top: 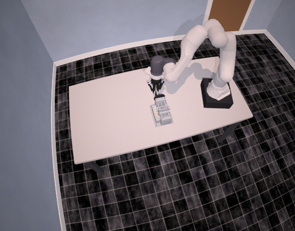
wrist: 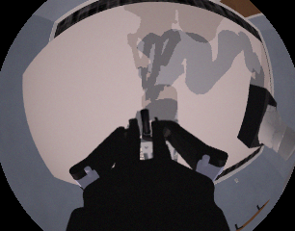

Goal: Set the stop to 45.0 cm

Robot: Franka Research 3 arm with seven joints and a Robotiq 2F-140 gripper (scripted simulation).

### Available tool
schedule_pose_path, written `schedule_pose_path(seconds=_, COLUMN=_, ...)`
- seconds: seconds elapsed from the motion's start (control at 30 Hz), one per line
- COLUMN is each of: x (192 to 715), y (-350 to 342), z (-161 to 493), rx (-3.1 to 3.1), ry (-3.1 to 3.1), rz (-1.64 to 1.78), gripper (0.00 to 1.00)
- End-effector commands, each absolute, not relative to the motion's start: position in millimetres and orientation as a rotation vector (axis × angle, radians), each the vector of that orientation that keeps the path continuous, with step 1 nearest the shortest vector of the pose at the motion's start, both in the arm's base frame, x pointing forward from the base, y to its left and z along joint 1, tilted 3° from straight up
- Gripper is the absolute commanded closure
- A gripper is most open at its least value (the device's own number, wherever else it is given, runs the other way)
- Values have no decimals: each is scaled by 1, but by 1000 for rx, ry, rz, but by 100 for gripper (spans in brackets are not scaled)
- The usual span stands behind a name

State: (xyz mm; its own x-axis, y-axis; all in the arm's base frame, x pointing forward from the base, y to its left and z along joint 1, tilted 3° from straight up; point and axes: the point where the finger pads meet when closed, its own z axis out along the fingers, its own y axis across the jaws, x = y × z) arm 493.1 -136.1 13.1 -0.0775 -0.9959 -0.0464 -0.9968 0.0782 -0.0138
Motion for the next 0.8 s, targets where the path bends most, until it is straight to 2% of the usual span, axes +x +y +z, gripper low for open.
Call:
schedule_pose_path(seconds=0.0, x=498, y=-136, z=6, rx=-2096, ry=2286, rz=32, gripper=96)
schedule_pose_path(seconds=0.37, x=501, y=-135, z=-18, rx=-2096, ry=2286, rz=32, gripper=96)
schedule_pose_path(seconds=0.77, x=479, y=-132, z=-43, rx=-2096, ry=2286, rz=32, gripper=96)
